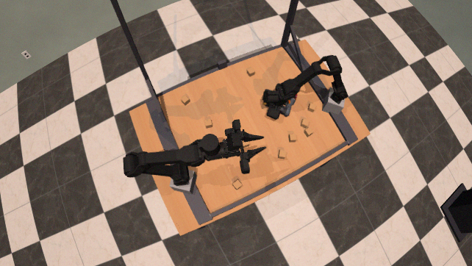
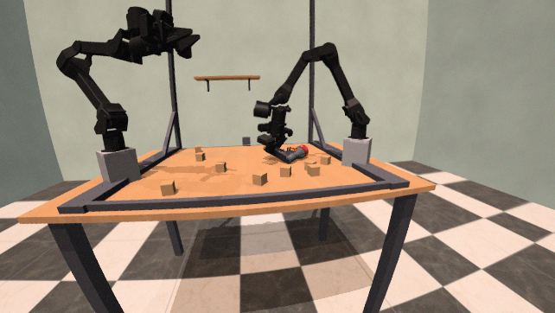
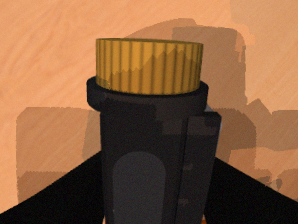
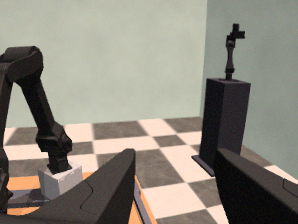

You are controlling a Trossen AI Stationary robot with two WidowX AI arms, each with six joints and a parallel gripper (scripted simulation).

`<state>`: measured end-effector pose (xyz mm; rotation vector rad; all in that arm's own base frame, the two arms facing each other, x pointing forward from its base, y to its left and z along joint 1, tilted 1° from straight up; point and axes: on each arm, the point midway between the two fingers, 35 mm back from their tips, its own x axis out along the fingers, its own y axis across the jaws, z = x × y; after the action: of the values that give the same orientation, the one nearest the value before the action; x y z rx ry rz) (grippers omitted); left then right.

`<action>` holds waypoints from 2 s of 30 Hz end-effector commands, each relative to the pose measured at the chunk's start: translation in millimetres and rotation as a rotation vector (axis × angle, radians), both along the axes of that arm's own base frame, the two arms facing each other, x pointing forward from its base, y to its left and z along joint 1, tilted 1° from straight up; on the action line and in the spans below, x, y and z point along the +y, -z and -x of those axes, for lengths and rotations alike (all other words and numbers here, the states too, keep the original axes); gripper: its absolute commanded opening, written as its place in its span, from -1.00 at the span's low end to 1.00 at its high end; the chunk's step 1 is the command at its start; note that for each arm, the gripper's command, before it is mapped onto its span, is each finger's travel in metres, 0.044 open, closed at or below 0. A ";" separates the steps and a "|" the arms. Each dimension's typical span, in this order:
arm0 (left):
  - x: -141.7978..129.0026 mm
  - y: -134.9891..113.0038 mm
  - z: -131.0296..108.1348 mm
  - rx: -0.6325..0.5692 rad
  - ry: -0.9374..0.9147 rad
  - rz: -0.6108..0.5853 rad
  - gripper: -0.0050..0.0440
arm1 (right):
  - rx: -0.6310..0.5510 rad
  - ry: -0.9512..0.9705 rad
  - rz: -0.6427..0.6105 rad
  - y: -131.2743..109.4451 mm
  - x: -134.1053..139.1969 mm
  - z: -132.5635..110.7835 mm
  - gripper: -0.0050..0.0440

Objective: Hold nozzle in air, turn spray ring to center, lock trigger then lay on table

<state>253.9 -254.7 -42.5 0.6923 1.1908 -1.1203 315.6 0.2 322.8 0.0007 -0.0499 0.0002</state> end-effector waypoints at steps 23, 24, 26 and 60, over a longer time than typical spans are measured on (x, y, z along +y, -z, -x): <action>-22.8 11.4 -8.7 0.071 0.029 -0.228 0.18 | -0.015 0.003 0.002 -6.2 -0.3 1.0 -0.10; -22.8 11.4 -8.7 0.071 0.029 -0.228 0.18 | -0.015 0.003 0.002 -6.2 -0.3 1.0 -0.10; -22.8 11.4 -8.7 0.071 0.029 -0.228 0.18 | -0.015 0.003 0.002 -6.2 -0.3 1.0 -0.10; -22.8 11.4 -8.7 0.071 0.029 -0.228 0.18 | -0.015 0.003 0.002 -6.2 -0.3 1.0 -0.10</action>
<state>258.7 -274.2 -61.3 0.8548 1.4097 -1.0520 315.6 0.2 322.8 0.0007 -0.0499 0.0002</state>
